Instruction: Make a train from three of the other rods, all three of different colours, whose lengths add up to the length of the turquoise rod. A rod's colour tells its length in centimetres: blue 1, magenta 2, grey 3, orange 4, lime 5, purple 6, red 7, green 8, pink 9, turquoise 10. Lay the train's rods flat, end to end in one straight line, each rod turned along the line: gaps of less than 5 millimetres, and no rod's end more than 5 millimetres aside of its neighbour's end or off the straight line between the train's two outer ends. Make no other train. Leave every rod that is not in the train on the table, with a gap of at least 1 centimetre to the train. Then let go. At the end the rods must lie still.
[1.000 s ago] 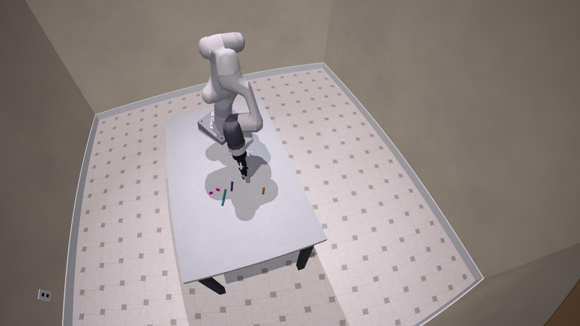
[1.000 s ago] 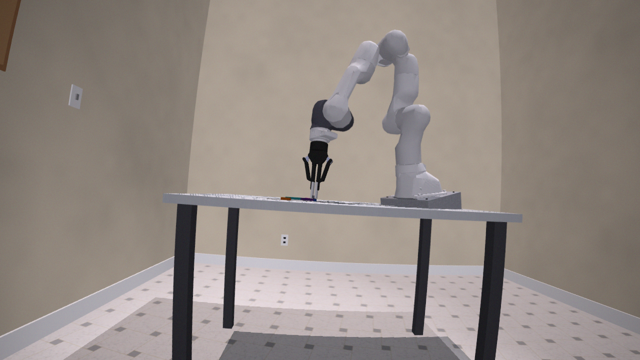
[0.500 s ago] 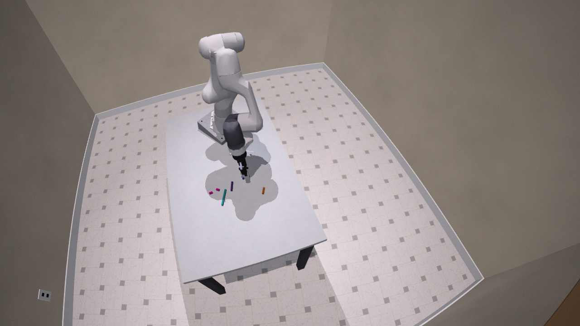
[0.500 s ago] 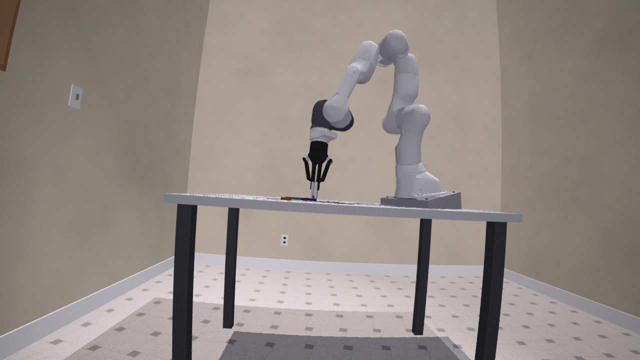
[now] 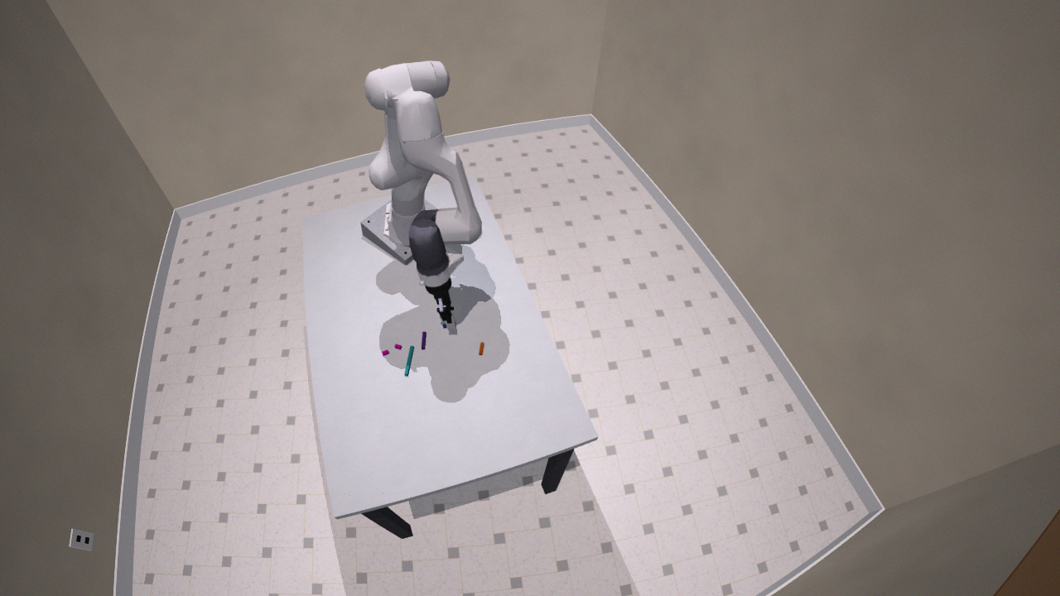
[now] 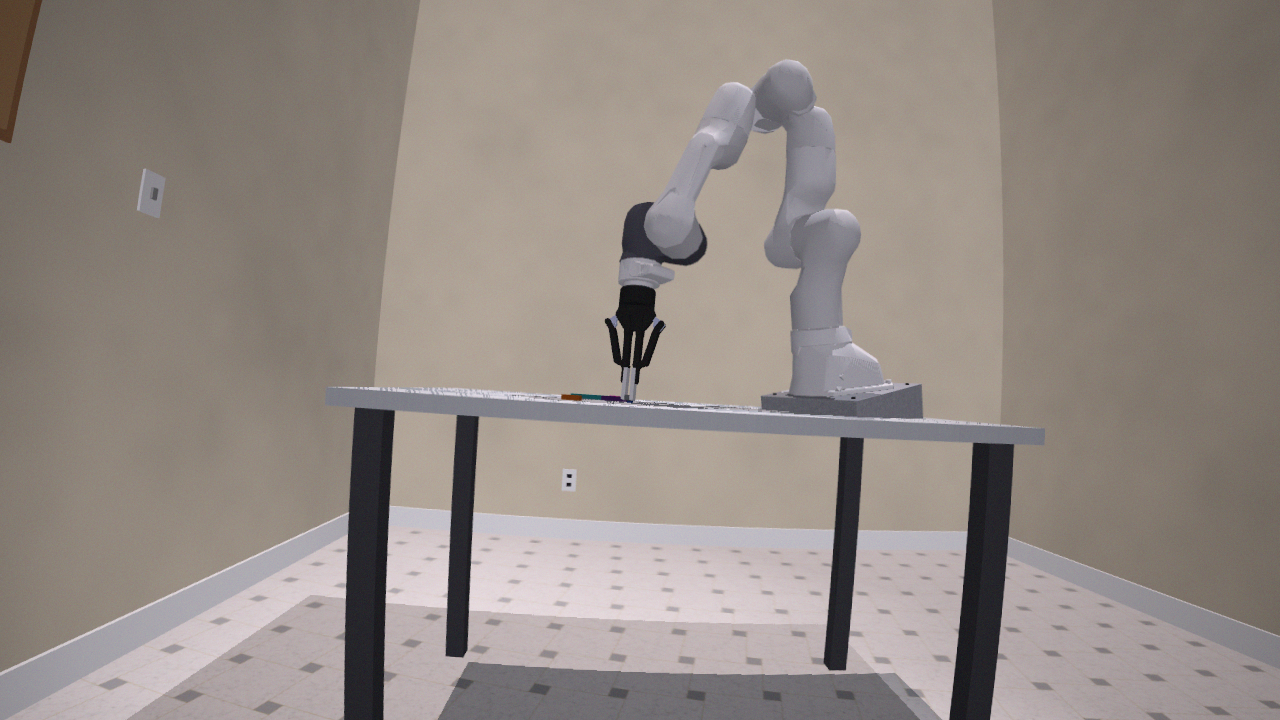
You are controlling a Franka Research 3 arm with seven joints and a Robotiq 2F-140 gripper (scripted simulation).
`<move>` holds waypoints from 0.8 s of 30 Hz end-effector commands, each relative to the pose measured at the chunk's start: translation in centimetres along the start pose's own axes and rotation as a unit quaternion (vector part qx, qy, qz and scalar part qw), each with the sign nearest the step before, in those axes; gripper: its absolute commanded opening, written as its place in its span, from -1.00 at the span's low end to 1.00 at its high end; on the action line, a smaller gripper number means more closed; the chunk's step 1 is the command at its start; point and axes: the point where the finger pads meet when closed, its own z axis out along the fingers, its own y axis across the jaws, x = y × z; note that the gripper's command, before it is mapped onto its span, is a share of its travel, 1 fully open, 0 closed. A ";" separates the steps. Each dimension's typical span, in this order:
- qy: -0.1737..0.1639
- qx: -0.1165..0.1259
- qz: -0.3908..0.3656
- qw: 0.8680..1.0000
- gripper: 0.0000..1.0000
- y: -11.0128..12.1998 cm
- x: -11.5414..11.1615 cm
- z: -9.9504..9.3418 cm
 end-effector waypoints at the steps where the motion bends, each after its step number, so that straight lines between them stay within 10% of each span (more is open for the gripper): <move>1: -0.046 0.004 0.018 0.999 -0.94 0.2 0.0 0.2; 24: -0.046 0.004 0.018 0.999 -0.94 0.2 0.0 0.4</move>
